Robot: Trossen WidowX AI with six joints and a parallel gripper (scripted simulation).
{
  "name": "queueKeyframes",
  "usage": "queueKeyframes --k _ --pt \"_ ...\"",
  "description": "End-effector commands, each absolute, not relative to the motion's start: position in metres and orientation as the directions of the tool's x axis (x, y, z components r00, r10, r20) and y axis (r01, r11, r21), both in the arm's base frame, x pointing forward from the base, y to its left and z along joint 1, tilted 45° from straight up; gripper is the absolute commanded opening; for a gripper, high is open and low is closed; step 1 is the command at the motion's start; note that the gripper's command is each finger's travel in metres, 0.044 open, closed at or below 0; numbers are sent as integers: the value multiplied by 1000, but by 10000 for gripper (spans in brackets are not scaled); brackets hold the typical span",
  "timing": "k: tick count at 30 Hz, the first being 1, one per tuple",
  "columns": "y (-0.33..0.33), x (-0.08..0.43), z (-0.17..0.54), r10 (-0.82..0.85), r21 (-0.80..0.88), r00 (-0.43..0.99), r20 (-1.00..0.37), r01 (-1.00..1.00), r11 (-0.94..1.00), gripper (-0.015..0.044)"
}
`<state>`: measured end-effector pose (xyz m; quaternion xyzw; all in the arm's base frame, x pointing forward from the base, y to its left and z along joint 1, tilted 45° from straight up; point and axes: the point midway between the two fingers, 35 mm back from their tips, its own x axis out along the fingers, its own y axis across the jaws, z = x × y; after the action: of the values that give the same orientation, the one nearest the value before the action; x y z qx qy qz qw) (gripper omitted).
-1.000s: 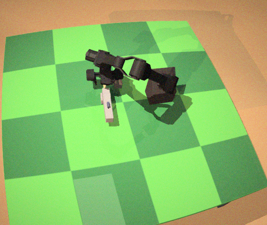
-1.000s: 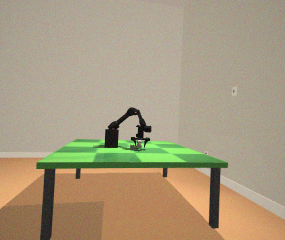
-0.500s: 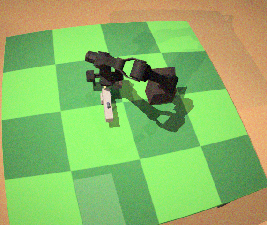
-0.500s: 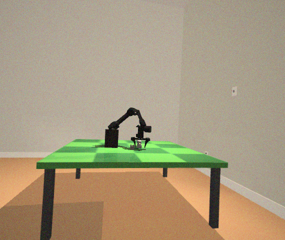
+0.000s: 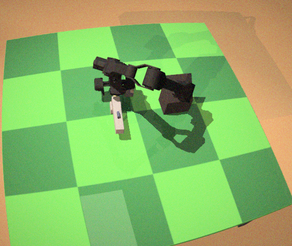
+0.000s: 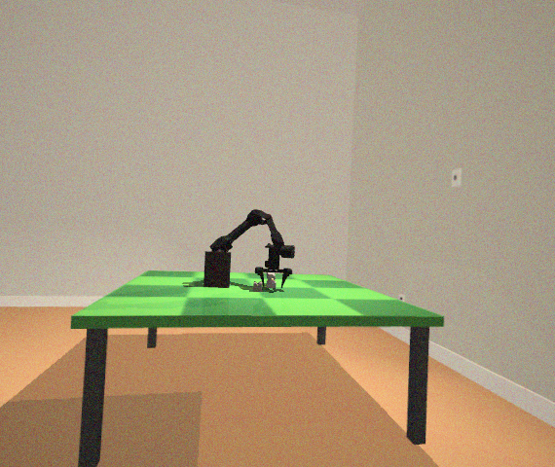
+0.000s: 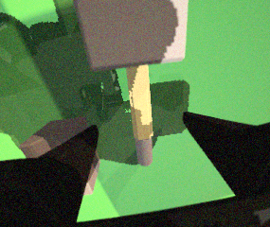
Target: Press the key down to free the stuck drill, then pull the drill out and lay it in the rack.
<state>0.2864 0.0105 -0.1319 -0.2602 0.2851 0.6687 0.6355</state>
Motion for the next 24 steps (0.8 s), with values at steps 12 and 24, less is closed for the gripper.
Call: queueKeyframes --k 12,24 --pt "13 286 -131 702 50 -57 -710 -998 -30 335" --pt "13 286 -131 702 50 -57 -710 -998 -30 20"
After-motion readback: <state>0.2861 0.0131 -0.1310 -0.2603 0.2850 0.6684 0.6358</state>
